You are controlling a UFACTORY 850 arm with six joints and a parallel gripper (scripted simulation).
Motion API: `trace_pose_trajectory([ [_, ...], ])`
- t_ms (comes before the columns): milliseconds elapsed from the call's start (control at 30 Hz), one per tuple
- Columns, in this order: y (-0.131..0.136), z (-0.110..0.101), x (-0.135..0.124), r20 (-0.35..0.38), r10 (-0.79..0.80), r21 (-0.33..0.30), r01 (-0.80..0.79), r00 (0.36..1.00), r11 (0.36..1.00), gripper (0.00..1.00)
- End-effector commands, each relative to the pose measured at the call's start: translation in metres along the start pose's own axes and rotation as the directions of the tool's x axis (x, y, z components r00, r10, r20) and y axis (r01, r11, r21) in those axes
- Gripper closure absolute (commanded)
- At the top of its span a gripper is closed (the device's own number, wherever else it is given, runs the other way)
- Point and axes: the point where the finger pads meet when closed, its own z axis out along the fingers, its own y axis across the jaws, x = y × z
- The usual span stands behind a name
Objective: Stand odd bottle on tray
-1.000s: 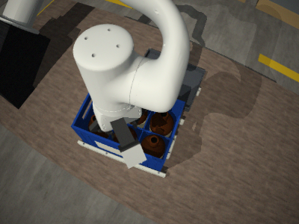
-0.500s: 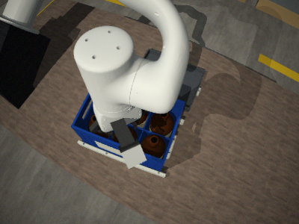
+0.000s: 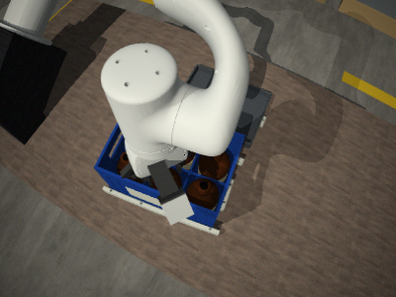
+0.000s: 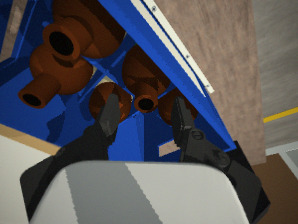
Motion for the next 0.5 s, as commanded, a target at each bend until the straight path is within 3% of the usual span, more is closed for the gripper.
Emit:
trace_pose_trajectory([
  [0,0.000,0.003,0.001,-0.002,-0.001,0.000,0.001,1.000,1.000,0.35],
  [467,0.000,0.017,0.001,-0.002,-0.001,0.000,0.001,1.000,1.000,0.35],
])
